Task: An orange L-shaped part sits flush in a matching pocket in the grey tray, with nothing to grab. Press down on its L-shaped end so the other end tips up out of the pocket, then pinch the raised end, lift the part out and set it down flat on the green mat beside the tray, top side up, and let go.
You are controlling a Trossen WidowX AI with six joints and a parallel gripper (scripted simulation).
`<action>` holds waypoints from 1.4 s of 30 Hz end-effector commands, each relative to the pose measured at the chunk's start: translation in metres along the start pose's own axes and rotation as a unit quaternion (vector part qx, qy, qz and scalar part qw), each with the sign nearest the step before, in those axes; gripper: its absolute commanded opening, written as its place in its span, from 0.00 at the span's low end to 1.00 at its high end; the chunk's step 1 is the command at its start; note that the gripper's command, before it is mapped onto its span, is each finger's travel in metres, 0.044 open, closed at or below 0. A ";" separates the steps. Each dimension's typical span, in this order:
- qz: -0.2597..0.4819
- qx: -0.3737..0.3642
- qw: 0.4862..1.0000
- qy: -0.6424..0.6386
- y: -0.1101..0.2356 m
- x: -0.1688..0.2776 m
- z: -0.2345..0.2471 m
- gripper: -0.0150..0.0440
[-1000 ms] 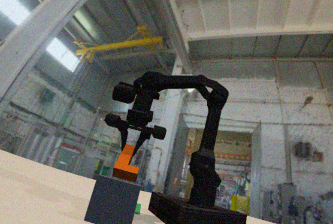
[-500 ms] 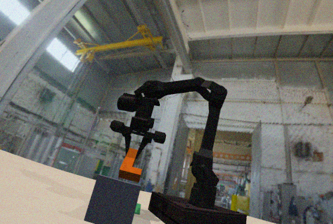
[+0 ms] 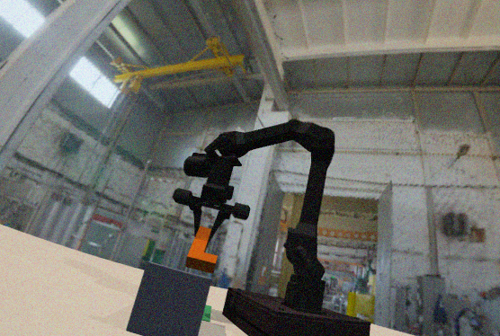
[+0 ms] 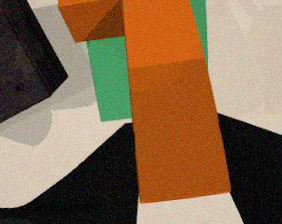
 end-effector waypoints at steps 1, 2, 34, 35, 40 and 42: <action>0.003 0.001 1.000 0.002 0.001 0.008 -0.001 0.25; 0.003 0.001 1.000 0.002 0.001 0.008 -0.001 0.25; 0.003 0.001 1.000 0.002 -0.045 0.008 -0.001 0.25; 0.003 0.001 1.000 0.002 -0.047 0.008 -0.001 0.25; 0.003 0.001 1.000 0.002 -0.054 0.008 -0.001 0.25; 0.003 0.001 1.000 0.002 -0.057 0.008 -0.001 0.25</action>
Point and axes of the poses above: the point midway between the two fingers, 35 mm back from their tips, its own y axis back along the fingers, its own z axis across the jaws, x = y × z, the point moved 6 cm from there along y, back along the fingers, and after that the axes turned 3 degrees about -y, right-handed, at the moved point
